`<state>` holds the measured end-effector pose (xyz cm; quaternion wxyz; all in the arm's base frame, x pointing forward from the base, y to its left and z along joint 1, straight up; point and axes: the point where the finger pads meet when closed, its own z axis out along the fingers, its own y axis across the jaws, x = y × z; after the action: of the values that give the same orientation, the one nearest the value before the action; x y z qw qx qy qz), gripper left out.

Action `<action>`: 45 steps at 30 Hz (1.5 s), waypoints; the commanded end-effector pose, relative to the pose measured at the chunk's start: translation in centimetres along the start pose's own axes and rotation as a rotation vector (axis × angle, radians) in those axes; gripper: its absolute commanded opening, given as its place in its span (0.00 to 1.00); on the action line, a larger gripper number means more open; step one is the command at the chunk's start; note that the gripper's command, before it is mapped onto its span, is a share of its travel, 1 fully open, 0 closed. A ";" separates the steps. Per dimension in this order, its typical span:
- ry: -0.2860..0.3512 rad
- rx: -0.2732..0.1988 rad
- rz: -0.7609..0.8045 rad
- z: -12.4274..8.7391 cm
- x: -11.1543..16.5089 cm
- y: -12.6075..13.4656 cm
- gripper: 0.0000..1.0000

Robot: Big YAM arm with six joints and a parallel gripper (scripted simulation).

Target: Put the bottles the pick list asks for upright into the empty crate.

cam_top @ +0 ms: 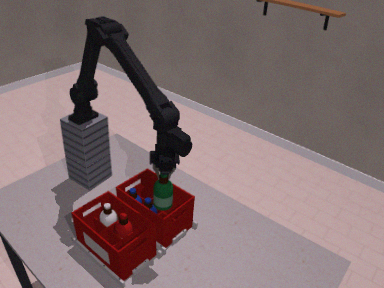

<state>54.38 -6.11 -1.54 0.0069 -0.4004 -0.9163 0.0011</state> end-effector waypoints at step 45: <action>-0.077 -0.065 0.017 -2.7 -2.7 1.5 0.00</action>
<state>54.60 -6.23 -2.25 0.0047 -0.4012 -0.9160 0.0004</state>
